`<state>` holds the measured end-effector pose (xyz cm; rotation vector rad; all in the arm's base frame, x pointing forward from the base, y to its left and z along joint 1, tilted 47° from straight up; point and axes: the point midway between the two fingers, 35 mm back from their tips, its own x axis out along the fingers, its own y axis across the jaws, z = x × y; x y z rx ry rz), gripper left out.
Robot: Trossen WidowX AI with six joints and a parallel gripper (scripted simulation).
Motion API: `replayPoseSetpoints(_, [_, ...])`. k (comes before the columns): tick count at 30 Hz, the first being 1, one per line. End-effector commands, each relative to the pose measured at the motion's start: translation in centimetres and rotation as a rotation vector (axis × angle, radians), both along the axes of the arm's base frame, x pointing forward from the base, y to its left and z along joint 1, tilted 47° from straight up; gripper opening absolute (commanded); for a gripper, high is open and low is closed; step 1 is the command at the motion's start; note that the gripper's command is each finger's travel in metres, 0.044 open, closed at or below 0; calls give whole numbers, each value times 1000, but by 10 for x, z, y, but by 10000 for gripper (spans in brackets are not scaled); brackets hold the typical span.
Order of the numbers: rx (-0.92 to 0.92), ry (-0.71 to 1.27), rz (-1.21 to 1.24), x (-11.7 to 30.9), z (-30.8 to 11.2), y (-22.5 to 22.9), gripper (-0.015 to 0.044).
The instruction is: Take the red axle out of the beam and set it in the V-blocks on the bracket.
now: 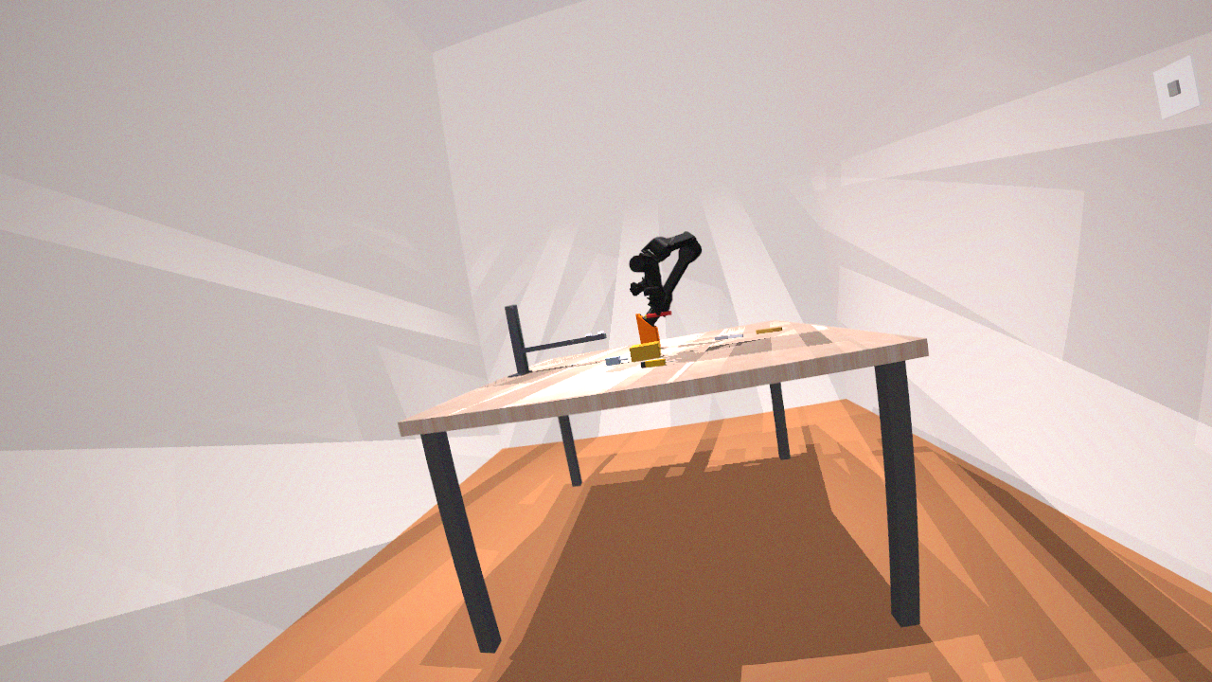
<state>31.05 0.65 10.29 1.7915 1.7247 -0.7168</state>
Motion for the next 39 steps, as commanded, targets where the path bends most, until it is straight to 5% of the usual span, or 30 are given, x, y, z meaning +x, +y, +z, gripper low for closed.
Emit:
replayPoseSetpoints(1, [-24, -3, -7, -1, -23, -30, 0])
replayPoseSetpoints(22, [-59, 10, -5, -55, -129, -146, 0])
replayPoseSetpoints(39, [-1, -2, 18, -141, -206, -192, 0])
